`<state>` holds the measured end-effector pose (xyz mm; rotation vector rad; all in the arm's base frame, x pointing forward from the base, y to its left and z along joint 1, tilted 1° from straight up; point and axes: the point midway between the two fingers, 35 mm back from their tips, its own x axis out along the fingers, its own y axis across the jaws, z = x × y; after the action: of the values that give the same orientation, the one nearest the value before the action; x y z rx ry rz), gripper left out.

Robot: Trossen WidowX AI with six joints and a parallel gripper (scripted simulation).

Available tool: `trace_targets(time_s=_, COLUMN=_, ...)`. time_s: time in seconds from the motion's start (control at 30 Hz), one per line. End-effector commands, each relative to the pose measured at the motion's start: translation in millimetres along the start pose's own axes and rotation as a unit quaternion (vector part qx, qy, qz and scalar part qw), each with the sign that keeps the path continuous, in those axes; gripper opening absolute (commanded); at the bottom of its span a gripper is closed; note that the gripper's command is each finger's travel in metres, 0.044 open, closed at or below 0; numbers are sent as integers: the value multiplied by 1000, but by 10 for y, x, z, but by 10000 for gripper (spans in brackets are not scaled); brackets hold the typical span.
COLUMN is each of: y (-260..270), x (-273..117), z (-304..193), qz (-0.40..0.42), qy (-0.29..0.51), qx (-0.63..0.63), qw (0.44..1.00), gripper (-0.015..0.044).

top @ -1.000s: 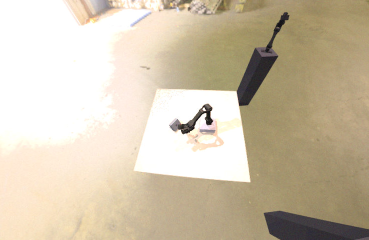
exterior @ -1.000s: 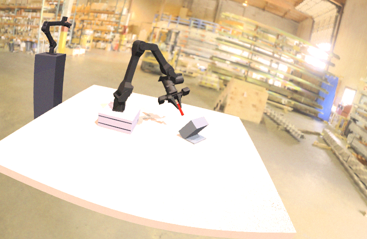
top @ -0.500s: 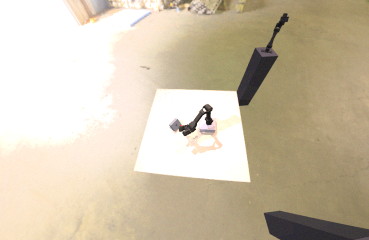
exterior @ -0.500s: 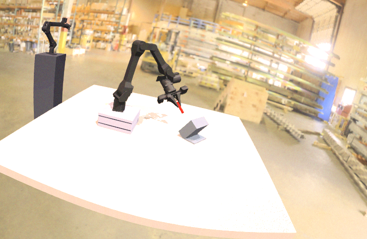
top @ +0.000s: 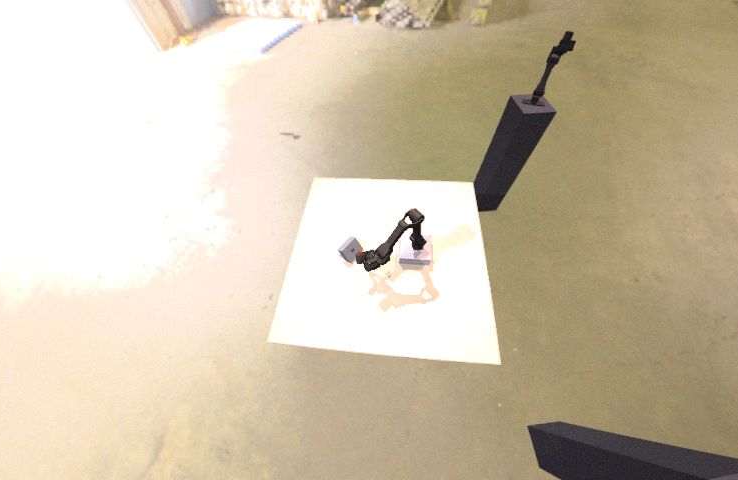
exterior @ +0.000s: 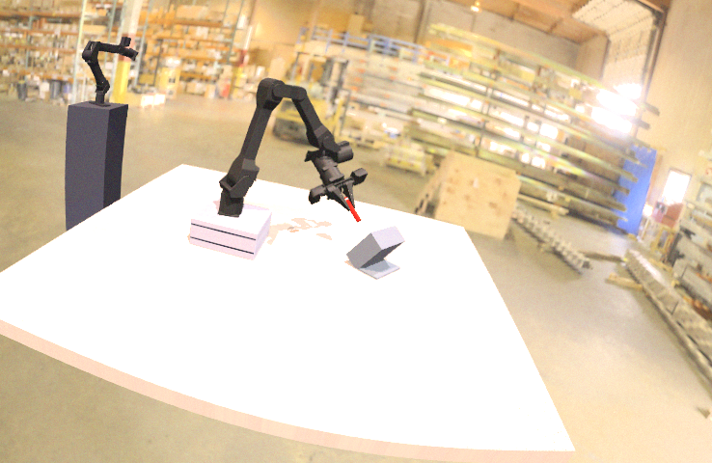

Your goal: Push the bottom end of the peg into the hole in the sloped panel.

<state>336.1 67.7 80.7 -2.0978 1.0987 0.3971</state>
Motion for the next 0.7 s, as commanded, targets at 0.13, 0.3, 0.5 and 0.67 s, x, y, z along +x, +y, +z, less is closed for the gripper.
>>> trace_targets(time_s=0.13, y=17, x=111, z=28, qz=-1, qy=3, qx=-11, qw=1000, gripper=0)
trace_targets(time_s=0.3, y=9, x=167, z=36, qz=-5, qy=4, qx=-14, qw=1000, gripper=0)
trace_targets(time_s=0.5, y=2, x=234, z=43, qz=-9, qy=6, qx=-19, qw=1000, gripper=0)
trace_targets(time_s=0.67, y=0, x=276, z=47, qz=-12, qy=7, qx=-21, qw=1000, gripper=0)
